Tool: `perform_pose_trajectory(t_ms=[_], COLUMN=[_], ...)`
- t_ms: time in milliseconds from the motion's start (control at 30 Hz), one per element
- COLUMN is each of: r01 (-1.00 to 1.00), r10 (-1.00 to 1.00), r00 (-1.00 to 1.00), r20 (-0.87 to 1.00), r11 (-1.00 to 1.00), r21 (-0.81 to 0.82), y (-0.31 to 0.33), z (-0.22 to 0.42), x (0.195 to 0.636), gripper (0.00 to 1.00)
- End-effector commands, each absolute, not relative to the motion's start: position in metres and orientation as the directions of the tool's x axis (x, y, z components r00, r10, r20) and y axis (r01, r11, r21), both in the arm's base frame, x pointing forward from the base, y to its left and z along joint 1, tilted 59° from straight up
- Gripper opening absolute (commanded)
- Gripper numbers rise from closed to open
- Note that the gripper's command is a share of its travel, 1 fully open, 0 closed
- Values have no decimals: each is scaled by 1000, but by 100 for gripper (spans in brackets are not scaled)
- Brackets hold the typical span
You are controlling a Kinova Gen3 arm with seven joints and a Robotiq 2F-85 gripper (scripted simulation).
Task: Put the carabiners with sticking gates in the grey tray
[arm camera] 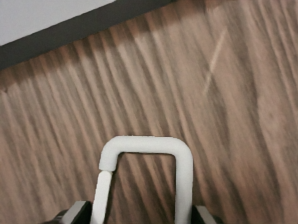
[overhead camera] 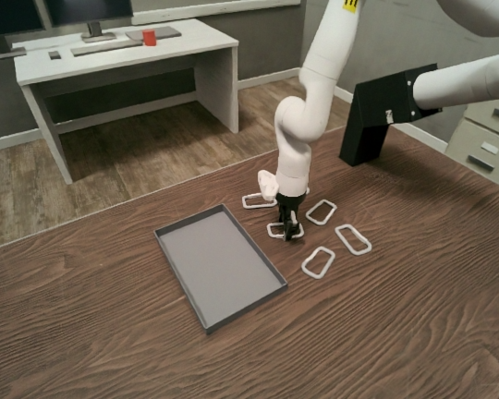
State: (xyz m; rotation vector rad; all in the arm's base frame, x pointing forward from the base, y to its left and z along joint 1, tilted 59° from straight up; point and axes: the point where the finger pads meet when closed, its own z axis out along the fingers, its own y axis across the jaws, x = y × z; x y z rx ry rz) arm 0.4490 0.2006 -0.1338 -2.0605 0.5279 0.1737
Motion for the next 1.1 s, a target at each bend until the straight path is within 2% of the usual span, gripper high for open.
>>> perform_pose_trajectory(t_ms=[0,1067], r01=[-435,-435], r10=[-298,-300], r00=[896,896], r20=[-329,-328], r11=[-440,-440], r21=[-785,-785], y=[201,199], z=[-134,-133], x=[449,450], gripper=[63,57])
